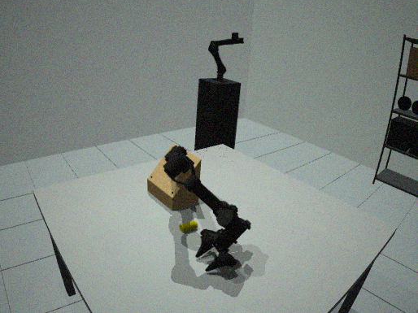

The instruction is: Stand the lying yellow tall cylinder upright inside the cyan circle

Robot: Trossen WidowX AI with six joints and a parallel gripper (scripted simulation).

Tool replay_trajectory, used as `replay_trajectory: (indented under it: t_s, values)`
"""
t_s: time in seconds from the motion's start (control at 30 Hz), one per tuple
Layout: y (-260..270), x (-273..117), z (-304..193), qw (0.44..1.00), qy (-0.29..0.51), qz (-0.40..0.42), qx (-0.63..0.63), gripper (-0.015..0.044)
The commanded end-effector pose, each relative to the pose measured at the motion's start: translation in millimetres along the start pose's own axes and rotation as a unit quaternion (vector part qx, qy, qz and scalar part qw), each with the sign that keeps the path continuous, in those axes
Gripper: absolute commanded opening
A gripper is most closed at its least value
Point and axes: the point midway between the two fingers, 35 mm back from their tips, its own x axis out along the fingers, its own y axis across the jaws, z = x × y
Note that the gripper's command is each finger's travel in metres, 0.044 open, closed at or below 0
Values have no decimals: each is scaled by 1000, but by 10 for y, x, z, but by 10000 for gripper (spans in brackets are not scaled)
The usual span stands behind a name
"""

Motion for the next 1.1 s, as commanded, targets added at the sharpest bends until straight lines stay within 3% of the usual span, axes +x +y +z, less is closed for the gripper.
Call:
replay_trajectory:
  t_s: [0.0, 0.1, 0.2, 0.33, 0.47, 0.63, 1.07]
  values:
    - [7, -8, 8, 1000, 1, 3, -9, 374]
    - [85, -125, 102, 990, 14, 42, -136, 309]
    - [121, -288, 196, 950, 26, 93, -298, 309]
    - [44, -513, 277, 851, 34, 161, -499, 309]
    - [-180, -733, 329, 707, 34, 225, -670, 309]
    - [-659, -973, 388, 476, 25, 295, -828, 309]
    - [-1732, -1206, 564, 63, 3, 371, -926, 309]
